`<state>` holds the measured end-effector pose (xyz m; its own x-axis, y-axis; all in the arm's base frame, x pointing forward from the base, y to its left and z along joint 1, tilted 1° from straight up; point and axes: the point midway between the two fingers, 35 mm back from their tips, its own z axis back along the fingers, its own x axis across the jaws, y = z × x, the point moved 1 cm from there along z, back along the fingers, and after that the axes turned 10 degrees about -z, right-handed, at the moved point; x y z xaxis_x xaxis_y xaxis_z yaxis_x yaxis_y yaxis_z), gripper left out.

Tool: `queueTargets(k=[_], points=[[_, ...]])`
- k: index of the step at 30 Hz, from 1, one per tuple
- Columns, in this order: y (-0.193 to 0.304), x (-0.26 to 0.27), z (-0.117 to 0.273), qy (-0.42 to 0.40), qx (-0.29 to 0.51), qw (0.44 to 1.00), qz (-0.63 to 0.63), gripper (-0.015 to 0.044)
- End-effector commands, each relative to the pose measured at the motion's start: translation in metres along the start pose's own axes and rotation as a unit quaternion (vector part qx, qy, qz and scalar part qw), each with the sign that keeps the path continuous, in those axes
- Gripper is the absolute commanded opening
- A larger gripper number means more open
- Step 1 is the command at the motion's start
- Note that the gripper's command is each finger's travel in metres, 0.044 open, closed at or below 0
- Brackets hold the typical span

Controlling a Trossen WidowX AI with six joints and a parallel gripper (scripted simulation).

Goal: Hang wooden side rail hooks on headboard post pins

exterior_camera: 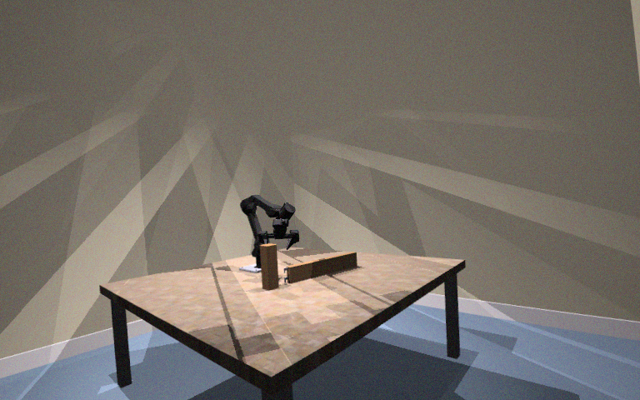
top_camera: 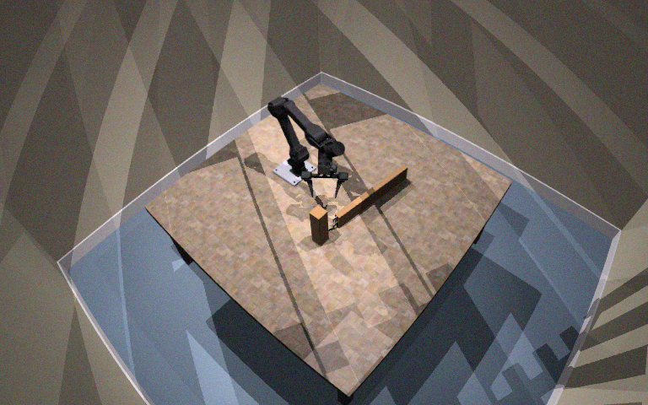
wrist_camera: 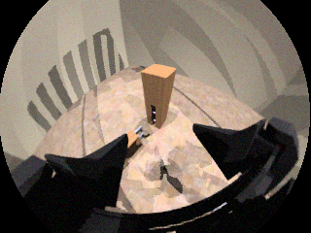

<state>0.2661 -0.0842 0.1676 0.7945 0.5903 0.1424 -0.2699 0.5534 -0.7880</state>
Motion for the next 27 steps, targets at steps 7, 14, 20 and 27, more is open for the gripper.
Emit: queueTargets(k=[7, 14, 20, 27], points=[[-0.001, 0.002, 0.000, 0.006, -0.001, 1.000, -0.001, 0.0440], [-0.001, 0.002, 0.000, 0.006, -0.001, 1.000, -0.001, 0.0440], [-0.006, 0.024, -0.002, -0.007, 0.066, 0.978, 0.196, 0.0440], [-0.009, 0.055, -0.004, -0.071, 0.160, 0.864, 0.472, 0.0440]])
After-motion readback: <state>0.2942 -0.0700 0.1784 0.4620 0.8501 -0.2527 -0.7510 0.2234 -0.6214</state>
